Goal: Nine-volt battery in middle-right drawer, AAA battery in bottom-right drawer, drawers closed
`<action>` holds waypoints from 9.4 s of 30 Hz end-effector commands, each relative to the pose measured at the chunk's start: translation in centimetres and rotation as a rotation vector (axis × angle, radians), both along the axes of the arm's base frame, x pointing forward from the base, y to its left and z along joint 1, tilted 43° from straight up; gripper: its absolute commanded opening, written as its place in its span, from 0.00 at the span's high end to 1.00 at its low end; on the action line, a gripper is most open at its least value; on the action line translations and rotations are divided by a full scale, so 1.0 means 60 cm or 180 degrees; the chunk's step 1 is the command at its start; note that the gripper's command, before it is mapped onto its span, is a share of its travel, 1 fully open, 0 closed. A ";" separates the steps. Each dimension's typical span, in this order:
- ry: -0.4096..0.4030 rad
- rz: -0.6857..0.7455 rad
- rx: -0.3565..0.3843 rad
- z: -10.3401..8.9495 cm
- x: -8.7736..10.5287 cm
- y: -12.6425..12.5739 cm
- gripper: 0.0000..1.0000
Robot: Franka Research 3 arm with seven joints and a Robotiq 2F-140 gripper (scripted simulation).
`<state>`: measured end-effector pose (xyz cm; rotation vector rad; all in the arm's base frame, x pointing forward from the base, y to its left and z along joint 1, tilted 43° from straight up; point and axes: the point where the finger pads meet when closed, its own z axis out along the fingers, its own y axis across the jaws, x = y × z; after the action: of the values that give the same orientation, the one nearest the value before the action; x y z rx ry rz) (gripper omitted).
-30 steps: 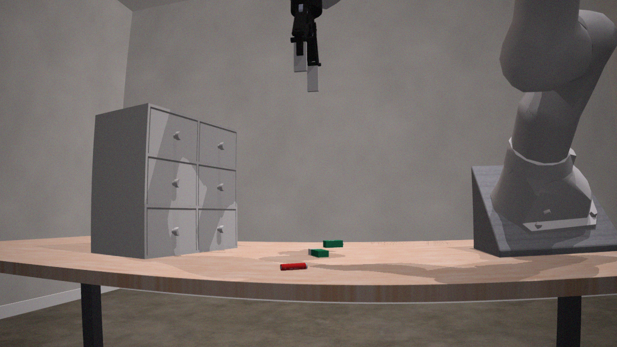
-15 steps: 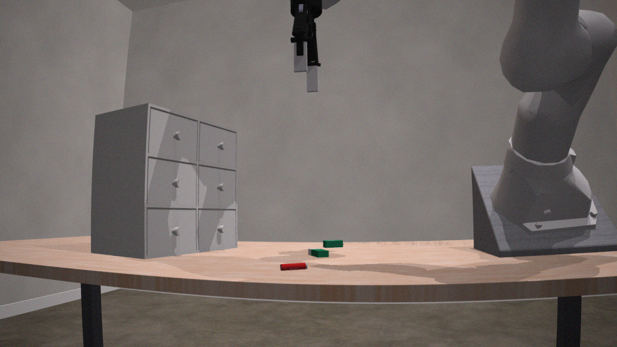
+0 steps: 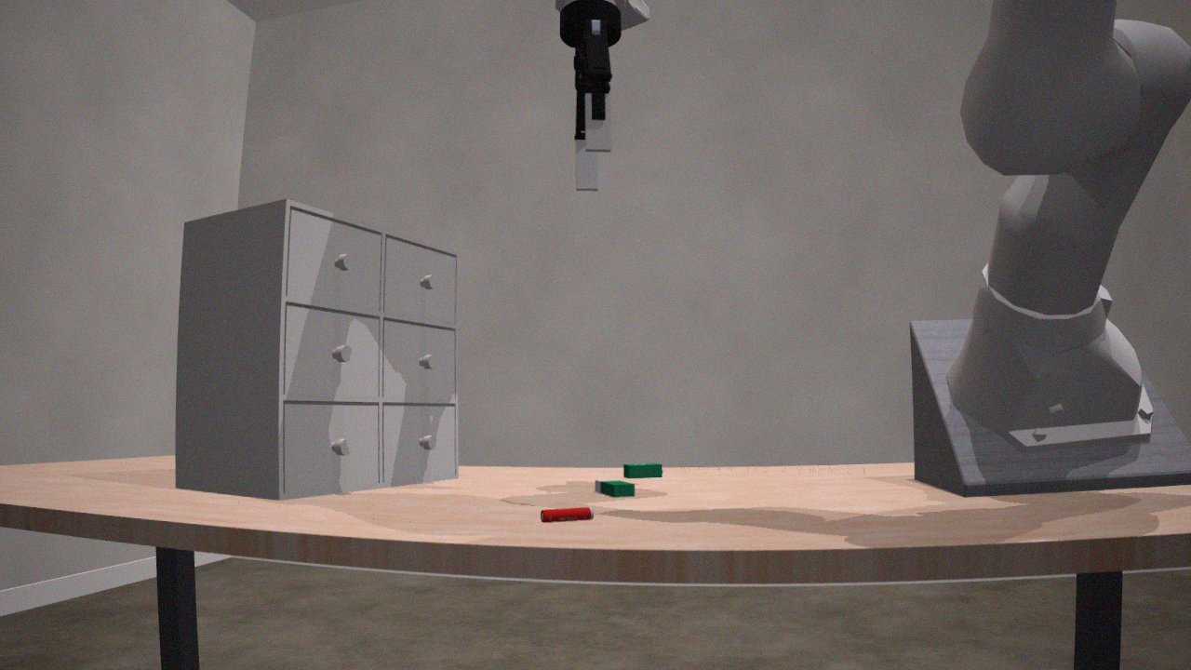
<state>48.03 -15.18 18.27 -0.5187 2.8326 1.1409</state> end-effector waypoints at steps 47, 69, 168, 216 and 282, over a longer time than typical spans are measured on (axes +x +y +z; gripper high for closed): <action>-0.3077 0.3297 0.0374 -0.070 -0.003 0.052 0.00; -0.4057 0.4347 0.0489 -0.087 -0.004 0.071 0.00; -0.5648 0.6055 0.0678 -0.114 -0.008 0.105 0.00; -0.5752 0.5962 -0.1352 -0.174 0.051 0.143 0.00; -0.5305 0.5171 -0.4477 -0.268 0.144 0.204 0.80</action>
<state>56.57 -2.79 2.05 -2.1755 0.7329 -1.2727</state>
